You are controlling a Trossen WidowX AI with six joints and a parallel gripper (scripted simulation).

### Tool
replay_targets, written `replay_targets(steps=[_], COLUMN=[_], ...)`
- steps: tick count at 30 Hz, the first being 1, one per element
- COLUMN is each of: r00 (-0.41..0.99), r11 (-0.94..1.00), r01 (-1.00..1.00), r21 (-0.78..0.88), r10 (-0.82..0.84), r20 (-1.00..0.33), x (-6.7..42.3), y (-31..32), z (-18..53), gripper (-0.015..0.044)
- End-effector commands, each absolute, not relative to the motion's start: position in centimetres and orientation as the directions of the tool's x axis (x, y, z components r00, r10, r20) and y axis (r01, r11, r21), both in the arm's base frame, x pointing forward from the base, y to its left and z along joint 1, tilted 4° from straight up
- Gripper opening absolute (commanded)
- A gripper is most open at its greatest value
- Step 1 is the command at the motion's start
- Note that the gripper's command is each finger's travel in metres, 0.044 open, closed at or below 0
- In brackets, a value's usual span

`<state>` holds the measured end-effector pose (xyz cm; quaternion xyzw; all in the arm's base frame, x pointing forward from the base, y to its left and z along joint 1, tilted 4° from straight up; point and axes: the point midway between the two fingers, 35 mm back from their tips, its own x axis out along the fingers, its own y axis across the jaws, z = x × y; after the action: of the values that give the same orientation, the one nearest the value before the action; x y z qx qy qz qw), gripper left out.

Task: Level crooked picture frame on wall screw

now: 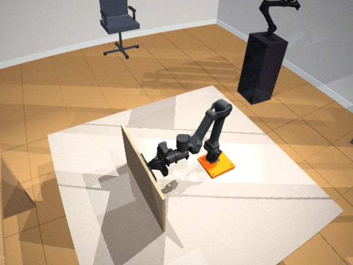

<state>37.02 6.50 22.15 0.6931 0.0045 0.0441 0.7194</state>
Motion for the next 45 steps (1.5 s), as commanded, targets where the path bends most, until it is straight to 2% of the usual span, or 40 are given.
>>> replay_targets(steps=[1, 6, 11, 23, 29, 37, 45], r00=[0.996, 0.996, 0.996, 0.996, 0.996, 0.996, 0.996], r11=[0.039, 0.039, 0.055, 0.337, 0.333, 0.422, 0.501], r01=[-0.058, -0.058, -0.058, -0.073, -0.071, -0.080, -0.073], r21=[0.998, 0.998, 0.997, 0.939, 0.940, 0.903, 0.862], r10=[0.070, 0.070, 0.070, 0.073, 0.076, 0.074, 0.073], r20=[0.055, 0.055, 0.055, 0.052, 0.049, 0.053, 0.042], x=[37.0, 37.0, 36.5, 27.5, 27.4, 22.0, 17.5], y=[6.5, 6.5, 6.5, 5.9, 6.3, 8.1, 6.6], z=[22.2, 22.2, 22.3, 21.4, 21.6, 23.6, 24.0], gripper=[0.0131, 0.0260, 0.0260, 0.0260, 0.0260, 0.0260, 0.0260])
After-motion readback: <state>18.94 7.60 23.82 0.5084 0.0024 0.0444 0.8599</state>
